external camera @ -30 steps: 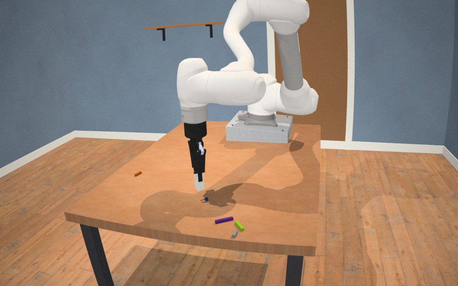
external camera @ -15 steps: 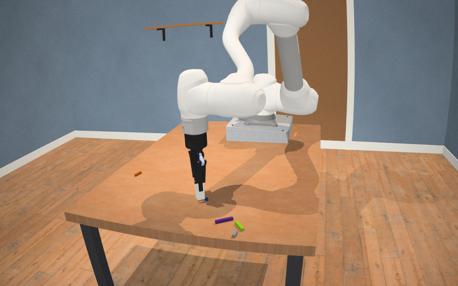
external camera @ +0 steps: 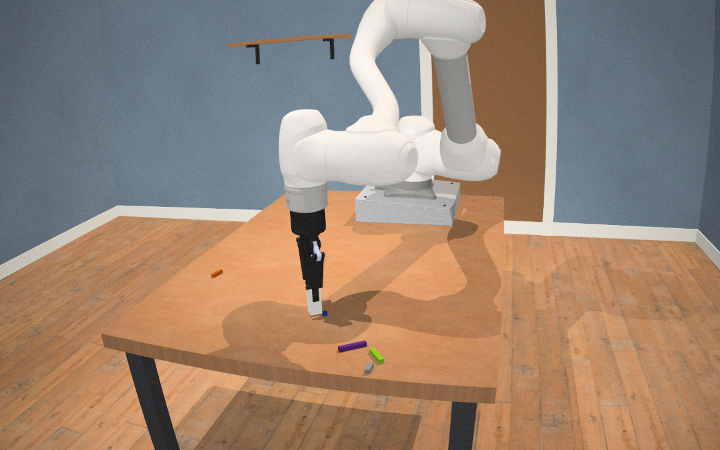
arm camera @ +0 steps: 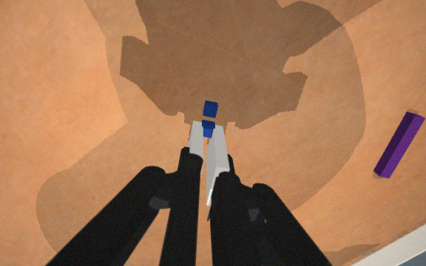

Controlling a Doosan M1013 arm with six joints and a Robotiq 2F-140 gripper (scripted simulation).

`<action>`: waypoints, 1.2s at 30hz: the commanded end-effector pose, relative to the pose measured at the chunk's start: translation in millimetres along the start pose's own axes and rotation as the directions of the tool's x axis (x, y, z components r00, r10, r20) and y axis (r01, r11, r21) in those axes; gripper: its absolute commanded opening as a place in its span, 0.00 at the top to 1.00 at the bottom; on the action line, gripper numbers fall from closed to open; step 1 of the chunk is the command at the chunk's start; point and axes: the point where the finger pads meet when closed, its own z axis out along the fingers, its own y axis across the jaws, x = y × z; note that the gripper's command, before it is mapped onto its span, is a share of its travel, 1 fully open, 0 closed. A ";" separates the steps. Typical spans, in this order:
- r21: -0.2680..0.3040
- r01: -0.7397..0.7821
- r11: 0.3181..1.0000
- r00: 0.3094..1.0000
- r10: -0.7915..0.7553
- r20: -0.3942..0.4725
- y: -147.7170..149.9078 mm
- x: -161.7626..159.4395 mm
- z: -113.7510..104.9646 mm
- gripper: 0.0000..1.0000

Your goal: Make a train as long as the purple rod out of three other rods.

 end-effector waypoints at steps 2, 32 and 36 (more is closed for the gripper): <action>0.000 0.000 1.000 1.000 0.000 0.000 0.0 0.0 -0.2 0.88; 0.000 0.000 1.000 1.000 0.000 0.000 0.0 0.0 3.0 0.88; 0.000 0.000 1.000 1.000 0.000 0.000 0.0 0.0 6.6 0.88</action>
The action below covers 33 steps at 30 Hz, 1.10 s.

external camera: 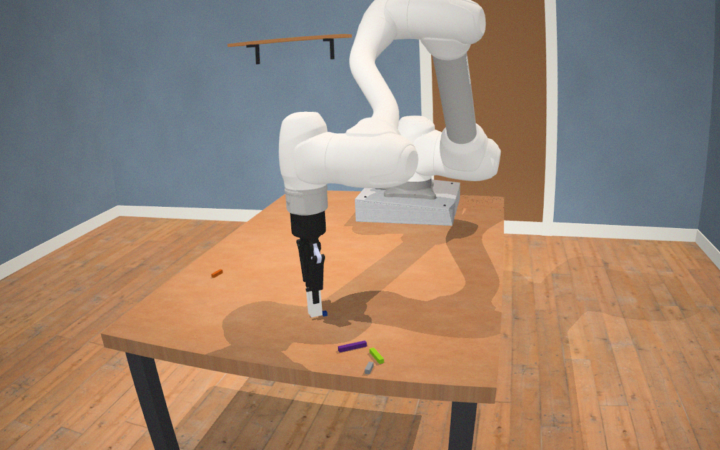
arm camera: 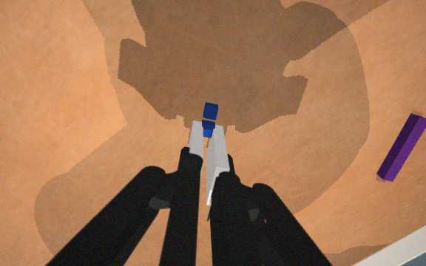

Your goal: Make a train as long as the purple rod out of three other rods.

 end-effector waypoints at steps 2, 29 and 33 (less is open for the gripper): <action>0.000 0.000 1.000 1.000 0.000 0.000 0.0 0.0 3.4 0.88; 0.000 0.000 1.000 1.000 0.000 0.000 0.0 0.0 6.6 0.88; 0.000 0.000 1.000 1.000 0.000 0.000 0.0 0.0 6.6 0.88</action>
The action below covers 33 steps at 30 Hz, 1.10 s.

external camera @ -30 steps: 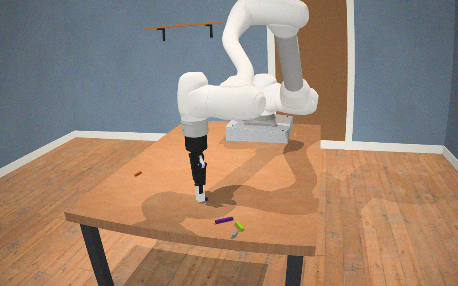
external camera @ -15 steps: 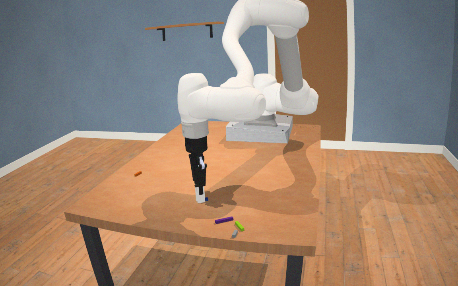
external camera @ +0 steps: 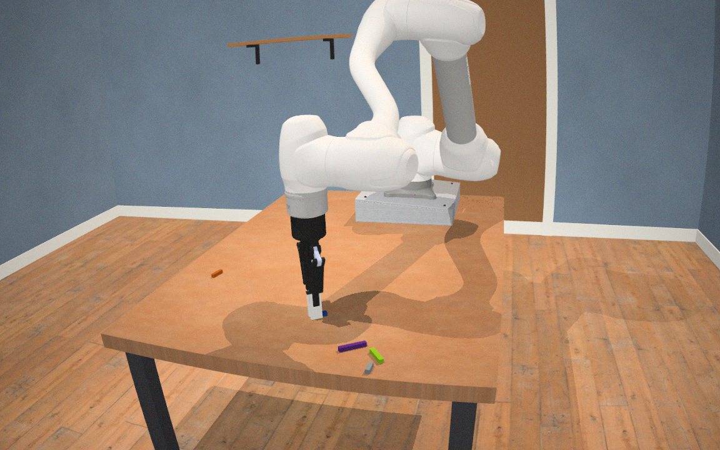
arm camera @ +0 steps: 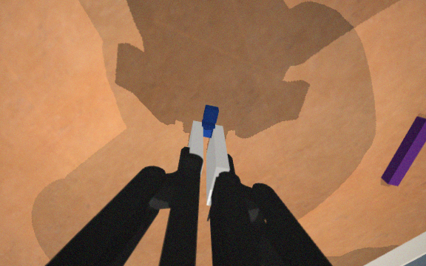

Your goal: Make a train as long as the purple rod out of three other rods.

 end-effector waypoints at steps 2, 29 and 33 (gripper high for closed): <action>0.000 0.000 1.000 1.000 0.000 0.000 0.0 0.0 -0.2 0.88; 0.000 0.000 1.000 1.000 0.000 0.000 0.0 0.0 -0.2 0.77; 0.000 0.000 1.000 1.000 0.000 0.000 0.0 0.0 -0.2 0.77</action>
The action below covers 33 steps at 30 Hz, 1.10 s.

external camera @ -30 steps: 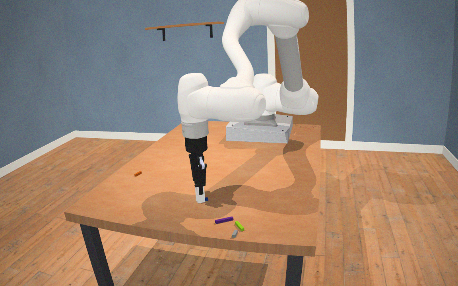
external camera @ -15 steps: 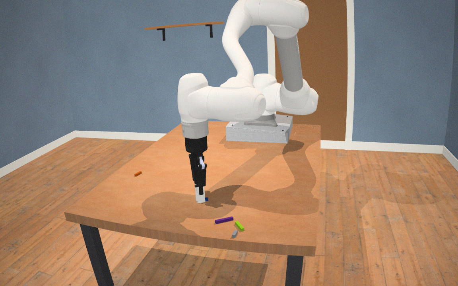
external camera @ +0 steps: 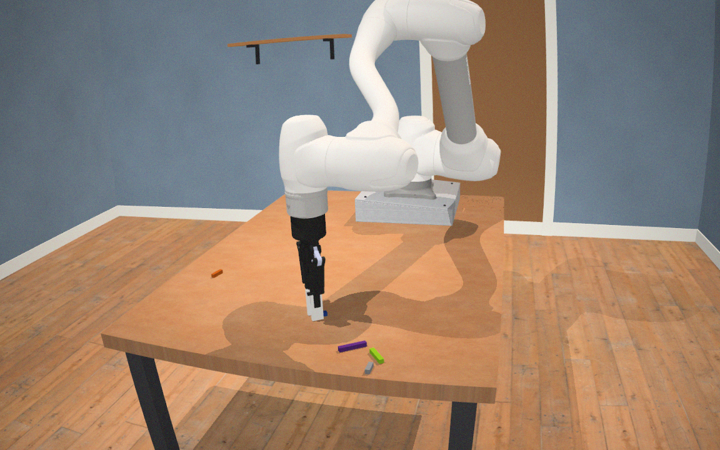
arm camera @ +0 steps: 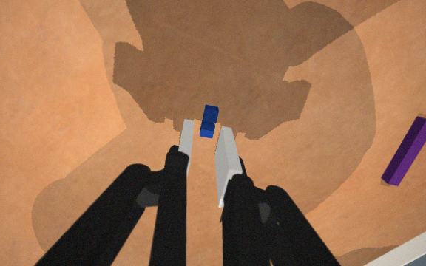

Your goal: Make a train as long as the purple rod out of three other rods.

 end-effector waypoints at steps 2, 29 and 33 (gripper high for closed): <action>0.000 0.000 1.000 1.000 0.000 0.000 0.0 0.0 -0.2 0.77; 0.000 0.000 1.000 1.000 0.000 0.000 0.0 0.0 -74.2 0.77; 0.000 0.000 1.000 1.000 0.000 0.000 0.0 0.0 -86.7 0.77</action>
